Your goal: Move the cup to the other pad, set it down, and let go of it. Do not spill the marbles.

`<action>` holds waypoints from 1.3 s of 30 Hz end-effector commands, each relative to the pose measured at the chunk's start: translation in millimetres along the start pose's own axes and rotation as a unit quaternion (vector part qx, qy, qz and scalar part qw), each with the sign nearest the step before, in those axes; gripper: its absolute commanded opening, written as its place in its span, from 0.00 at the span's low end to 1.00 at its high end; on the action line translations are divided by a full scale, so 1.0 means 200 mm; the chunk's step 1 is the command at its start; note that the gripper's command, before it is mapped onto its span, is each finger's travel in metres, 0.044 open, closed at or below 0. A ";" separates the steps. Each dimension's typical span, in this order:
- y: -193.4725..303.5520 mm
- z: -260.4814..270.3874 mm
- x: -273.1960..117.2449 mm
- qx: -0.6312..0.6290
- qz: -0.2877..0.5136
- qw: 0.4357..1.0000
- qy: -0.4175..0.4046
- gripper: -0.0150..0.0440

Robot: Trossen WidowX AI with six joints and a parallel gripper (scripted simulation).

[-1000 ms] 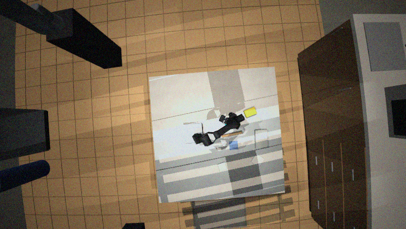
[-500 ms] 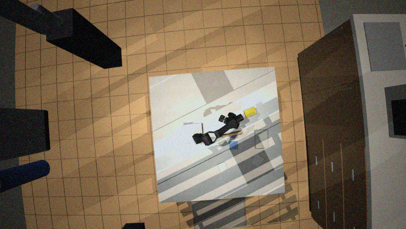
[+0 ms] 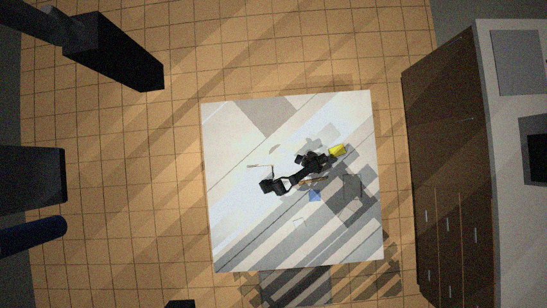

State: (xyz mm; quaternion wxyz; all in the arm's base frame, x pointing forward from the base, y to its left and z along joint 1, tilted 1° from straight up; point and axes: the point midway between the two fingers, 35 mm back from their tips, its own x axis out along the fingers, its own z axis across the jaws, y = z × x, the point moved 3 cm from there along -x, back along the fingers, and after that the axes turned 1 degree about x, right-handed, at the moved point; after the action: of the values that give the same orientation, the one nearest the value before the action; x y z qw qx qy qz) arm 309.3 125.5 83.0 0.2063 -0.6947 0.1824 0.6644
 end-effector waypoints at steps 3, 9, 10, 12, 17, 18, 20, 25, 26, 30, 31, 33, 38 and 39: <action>0.00 0.00 0.00 0.000 0.000 1.000 0.000 0.43; 0.00 0.00 0.00 0.000 0.000 1.000 0.000 0.50; 0.00 0.00 0.00 0.000 0.000 1.000 0.000 0.50; 0.00 0.00 -0.01 0.000 0.000 1.000 0.000 0.50; 0.00 0.00 -0.04 0.000 0.001 1.000 0.000 0.50; 0.00 0.00 -0.05 0.000 0.001 1.000 0.000 0.50; 0.00 0.00 -0.07 0.001 0.001 1.000 0.000 0.50; -0.01 0.00 -0.10 0.001 0.001 1.000 0.000 0.50; -0.01 0.00 -0.11 0.001 0.002 1.000 0.000 0.50; -0.01 0.00 -0.14 0.001 0.002 1.000 0.000 0.50; -0.01 0.00 -0.14 0.001 0.002 1.000 0.000 0.50; -0.01 0.00 -0.16 0.001 0.002 1.000 0.000 0.50; -0.01 0.00 -0.19 0.002 0.003 1.000 0.000 0.50; -0.01 0.00 -0.20 0.002 0.003 1.000 0.000 0.50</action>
State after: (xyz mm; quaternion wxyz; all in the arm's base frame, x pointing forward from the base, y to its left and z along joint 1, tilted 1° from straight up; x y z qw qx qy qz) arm 307.5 125.7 117.6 0.2041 -0.6926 0.1837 0.6670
